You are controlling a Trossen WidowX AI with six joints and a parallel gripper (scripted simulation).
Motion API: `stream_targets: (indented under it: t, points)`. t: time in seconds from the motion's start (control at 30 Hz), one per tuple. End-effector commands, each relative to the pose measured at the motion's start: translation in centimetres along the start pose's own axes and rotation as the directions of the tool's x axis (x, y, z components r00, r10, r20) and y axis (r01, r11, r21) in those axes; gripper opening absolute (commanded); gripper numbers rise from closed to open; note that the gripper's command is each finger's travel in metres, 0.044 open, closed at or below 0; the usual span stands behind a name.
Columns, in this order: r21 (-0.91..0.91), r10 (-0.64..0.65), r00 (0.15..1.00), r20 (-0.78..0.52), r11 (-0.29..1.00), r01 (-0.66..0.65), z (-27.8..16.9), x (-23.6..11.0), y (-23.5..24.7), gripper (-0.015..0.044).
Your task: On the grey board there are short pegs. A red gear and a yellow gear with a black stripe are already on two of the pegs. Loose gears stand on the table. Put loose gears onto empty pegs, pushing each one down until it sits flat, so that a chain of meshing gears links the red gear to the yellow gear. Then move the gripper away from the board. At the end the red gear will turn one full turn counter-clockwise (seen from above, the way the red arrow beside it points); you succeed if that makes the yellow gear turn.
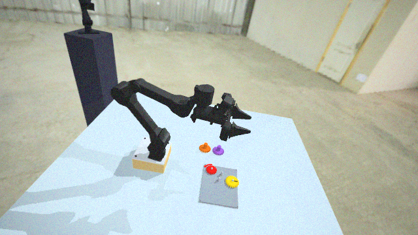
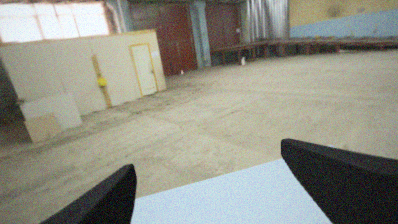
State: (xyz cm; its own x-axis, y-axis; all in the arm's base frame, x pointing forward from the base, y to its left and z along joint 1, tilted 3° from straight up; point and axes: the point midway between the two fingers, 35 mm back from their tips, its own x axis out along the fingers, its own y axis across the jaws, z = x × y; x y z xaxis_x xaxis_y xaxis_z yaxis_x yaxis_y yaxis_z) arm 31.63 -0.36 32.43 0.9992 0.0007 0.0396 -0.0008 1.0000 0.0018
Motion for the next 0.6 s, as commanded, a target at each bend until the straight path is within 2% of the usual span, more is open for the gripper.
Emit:
stream_targets:
  t: [0.0, 0.13, 0.27, 0.4, 0.57]
  points:
    - [0.011, 0.004, 1.000, -0.011, 1.000, -0.004, -0.2, 0.2, 0.1, 0.0426]
    - [0.217, 0.088, 0.968, -0.234, 0.975, -0.037, -4.2, 2.7, 3.3, 0.0440]
    - [0.403, 0.172, 0.857, -0.486, 0.914, 0.046, -9.5, 4.2, 7.5, 0.0440]
    - [0.473, 0.213, 0.678, -0.704, 0.853, 0.223, -14.7, 4.0, 11.8, 0.0440]
    - [0.370, 0.179, 0.396, -0.901, 0.794, 0.482, -20.9, 1.5, 16.6, 0.0440]
